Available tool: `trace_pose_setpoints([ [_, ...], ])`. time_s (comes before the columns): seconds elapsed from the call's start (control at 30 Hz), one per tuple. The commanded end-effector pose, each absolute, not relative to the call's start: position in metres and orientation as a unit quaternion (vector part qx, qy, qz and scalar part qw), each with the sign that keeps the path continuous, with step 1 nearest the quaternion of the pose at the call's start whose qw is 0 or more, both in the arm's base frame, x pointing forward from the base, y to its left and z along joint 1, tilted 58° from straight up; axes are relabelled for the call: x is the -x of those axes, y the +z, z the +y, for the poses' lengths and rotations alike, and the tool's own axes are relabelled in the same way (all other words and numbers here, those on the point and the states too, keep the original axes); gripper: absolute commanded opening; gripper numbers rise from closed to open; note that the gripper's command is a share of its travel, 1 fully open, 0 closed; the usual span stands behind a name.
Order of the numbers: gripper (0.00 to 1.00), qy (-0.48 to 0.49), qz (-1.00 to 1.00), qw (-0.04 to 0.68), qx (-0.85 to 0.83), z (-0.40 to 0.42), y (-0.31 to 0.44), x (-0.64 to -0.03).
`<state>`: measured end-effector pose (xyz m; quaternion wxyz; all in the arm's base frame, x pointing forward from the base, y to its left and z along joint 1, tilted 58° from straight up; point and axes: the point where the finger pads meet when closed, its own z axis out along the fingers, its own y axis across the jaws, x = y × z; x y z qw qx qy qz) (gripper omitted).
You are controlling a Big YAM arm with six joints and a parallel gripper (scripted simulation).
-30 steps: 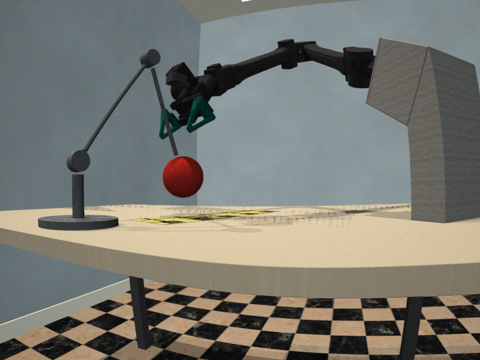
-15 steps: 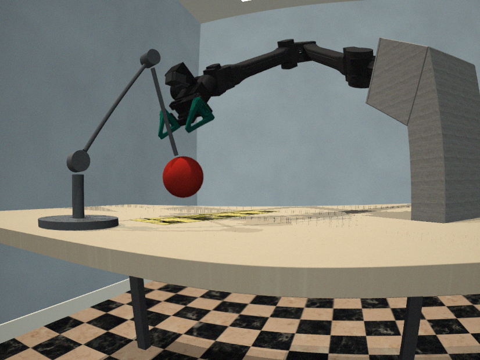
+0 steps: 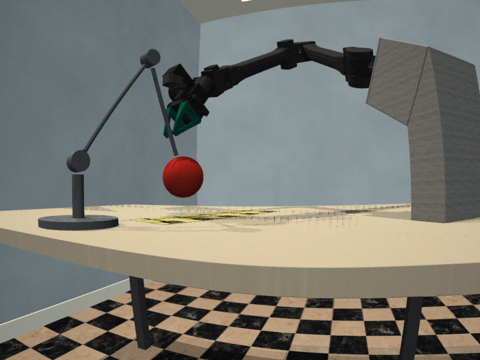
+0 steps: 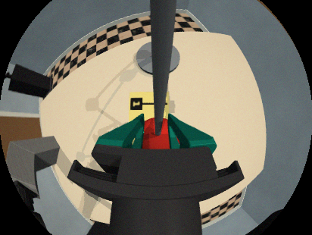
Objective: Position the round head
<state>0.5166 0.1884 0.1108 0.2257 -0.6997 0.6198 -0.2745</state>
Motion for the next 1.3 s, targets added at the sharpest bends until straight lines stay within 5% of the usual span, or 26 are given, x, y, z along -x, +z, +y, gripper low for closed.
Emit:
trace_pose_setpoints([
  [0.0,0.0,-0.276,0.618,0.23,0.699,0.19,0.115,-0.523],
  [1.27,0.0,-0.277,0.618,0.231,0.698,0.17,0.123,-0.512],
])
